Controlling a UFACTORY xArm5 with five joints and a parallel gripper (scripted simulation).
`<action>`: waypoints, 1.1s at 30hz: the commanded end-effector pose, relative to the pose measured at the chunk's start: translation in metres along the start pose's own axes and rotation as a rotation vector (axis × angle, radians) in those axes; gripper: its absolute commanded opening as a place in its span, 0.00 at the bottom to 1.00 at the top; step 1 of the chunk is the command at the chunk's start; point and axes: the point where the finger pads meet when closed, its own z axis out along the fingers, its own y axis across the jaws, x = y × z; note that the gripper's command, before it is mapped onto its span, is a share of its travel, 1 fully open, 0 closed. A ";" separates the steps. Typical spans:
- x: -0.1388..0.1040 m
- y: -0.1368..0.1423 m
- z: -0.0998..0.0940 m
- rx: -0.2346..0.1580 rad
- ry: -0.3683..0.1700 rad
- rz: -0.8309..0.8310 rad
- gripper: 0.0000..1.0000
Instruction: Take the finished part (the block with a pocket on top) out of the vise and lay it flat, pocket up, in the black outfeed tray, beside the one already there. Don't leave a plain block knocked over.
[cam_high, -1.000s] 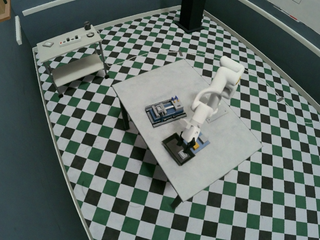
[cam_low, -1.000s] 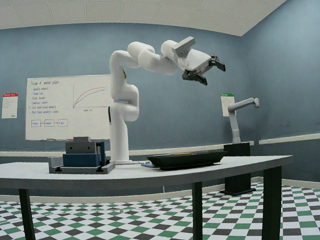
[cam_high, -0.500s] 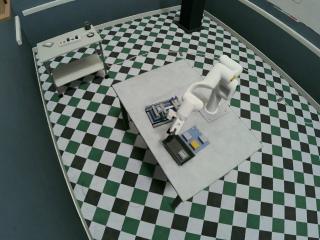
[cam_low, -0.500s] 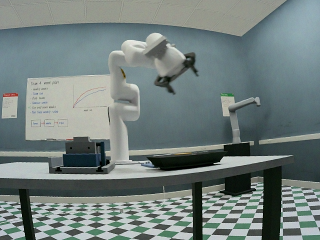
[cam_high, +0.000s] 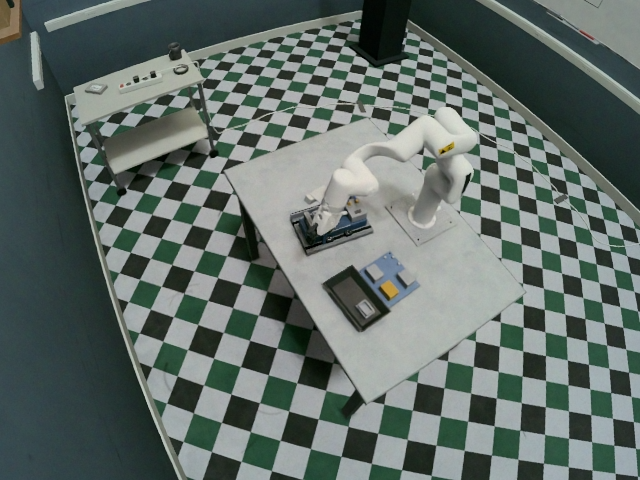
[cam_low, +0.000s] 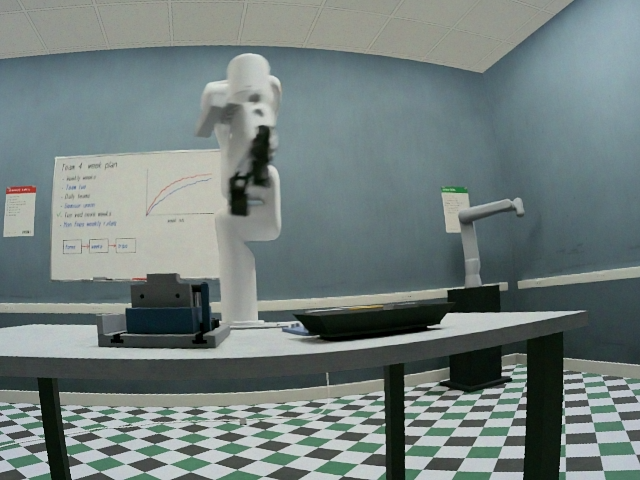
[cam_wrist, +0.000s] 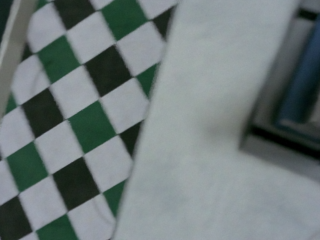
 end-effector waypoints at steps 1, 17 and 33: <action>0.054 0.044 0.003 -0.116 -0.003 0.153 1.00; 0.110 0.120 -0.001 -0.260 -0.032 0.376 0.00; 0.110 0.120 -0.001 -0.260 -0.032 0.376 0.00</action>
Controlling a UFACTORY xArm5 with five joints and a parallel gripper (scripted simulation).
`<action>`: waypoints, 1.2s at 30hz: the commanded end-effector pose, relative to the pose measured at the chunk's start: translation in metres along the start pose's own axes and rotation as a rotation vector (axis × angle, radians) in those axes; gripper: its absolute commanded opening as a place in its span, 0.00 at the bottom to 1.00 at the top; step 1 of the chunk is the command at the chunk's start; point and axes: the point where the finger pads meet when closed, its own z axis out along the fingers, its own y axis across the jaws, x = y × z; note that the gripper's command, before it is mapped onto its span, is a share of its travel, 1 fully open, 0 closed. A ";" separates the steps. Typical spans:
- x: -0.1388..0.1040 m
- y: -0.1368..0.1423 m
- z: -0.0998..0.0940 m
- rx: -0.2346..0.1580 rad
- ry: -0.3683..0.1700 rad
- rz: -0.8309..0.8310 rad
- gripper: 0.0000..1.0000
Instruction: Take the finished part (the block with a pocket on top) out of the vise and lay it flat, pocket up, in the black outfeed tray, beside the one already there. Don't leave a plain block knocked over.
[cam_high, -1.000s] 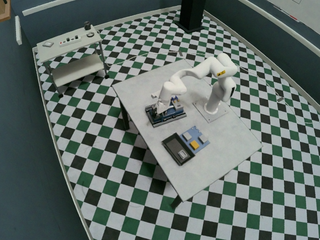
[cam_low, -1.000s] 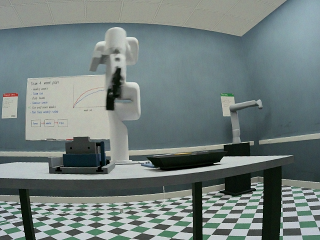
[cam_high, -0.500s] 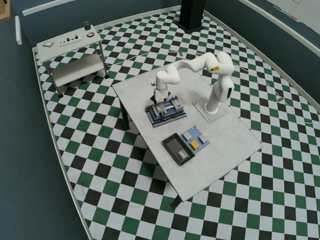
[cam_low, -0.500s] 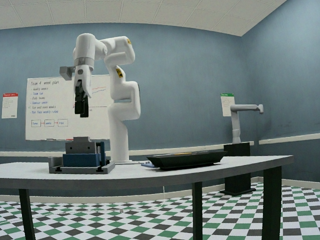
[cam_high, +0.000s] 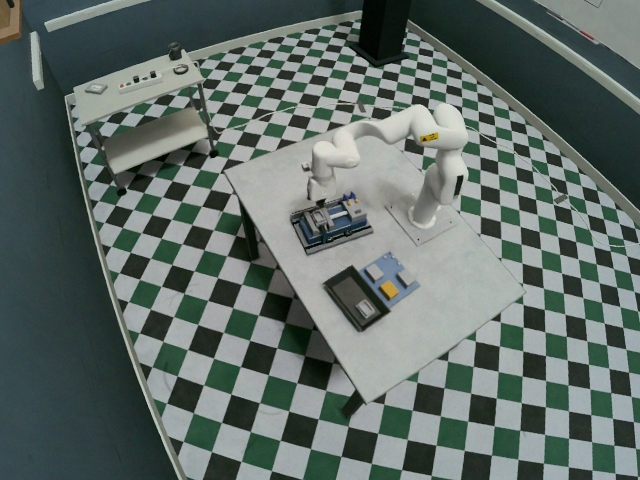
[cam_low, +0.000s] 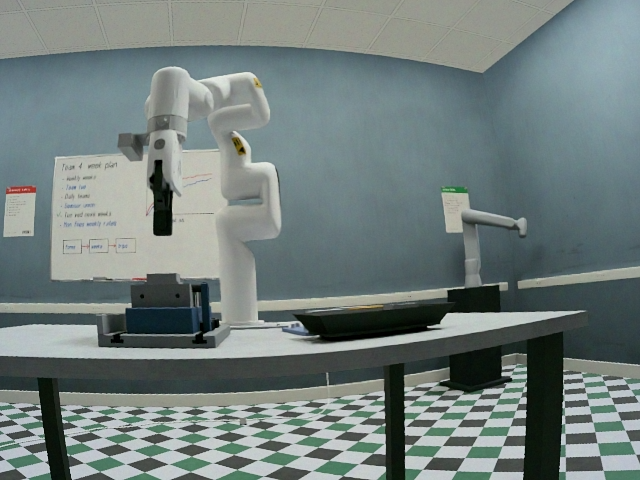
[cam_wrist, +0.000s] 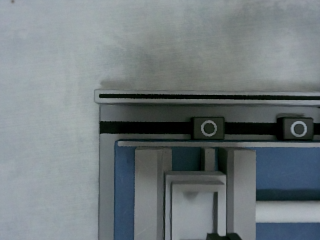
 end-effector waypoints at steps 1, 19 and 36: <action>0.000 -0.001 -0.002 0.005 0.001 0.000 0.00; 0.000 -0.001 -0.002 0.005 0.001 0.000 0.00; 0.000 -0.001 -0.002 0.005 0.001 0.000 0.69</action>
